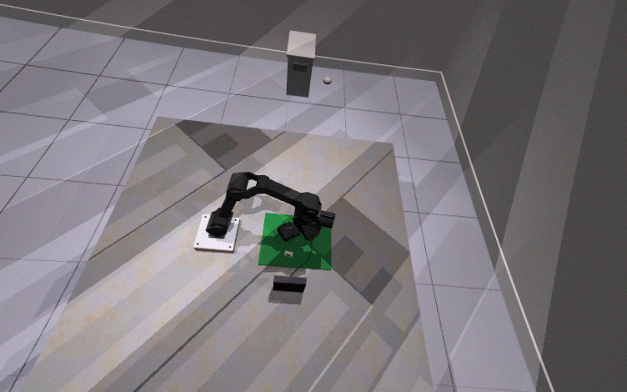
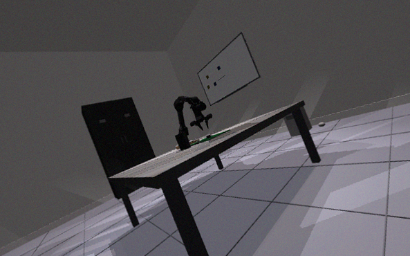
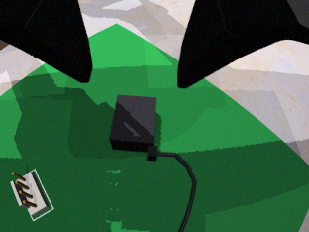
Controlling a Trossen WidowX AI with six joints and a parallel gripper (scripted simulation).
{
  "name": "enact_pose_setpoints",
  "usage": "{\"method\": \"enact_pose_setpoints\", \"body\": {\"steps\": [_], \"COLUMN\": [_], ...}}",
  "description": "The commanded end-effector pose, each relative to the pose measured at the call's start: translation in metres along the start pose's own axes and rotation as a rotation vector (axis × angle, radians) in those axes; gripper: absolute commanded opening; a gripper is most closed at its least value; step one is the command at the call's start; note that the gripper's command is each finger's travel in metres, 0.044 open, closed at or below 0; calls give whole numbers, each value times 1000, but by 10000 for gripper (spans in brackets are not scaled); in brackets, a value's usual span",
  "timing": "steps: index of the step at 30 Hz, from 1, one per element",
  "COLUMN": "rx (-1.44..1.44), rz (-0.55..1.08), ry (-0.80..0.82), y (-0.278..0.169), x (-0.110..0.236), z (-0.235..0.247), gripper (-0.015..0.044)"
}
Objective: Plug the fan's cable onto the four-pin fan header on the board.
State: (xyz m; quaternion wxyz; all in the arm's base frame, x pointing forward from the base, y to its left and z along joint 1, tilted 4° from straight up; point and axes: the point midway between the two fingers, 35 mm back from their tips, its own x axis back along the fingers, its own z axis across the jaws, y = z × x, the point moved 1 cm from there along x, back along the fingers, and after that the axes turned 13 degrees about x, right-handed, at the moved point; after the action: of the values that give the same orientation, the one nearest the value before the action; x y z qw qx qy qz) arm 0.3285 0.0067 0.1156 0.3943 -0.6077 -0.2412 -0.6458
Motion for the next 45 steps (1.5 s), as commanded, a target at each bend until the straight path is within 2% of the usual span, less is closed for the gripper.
{"method": "enact_pose_setpoints", "body": {"steps": [1, 35, 40, 45], "rx": [-13, -13, -7, -7], "rz": [17, 18, 15, 15], "ry": [-4, -4, -6, -6], "y": [3, 12, 12, 12], "x": [-25, -67, -64, -64], "z": [-3, -5, -5, -5], "gripper": [210, 210, 79, 45]}}
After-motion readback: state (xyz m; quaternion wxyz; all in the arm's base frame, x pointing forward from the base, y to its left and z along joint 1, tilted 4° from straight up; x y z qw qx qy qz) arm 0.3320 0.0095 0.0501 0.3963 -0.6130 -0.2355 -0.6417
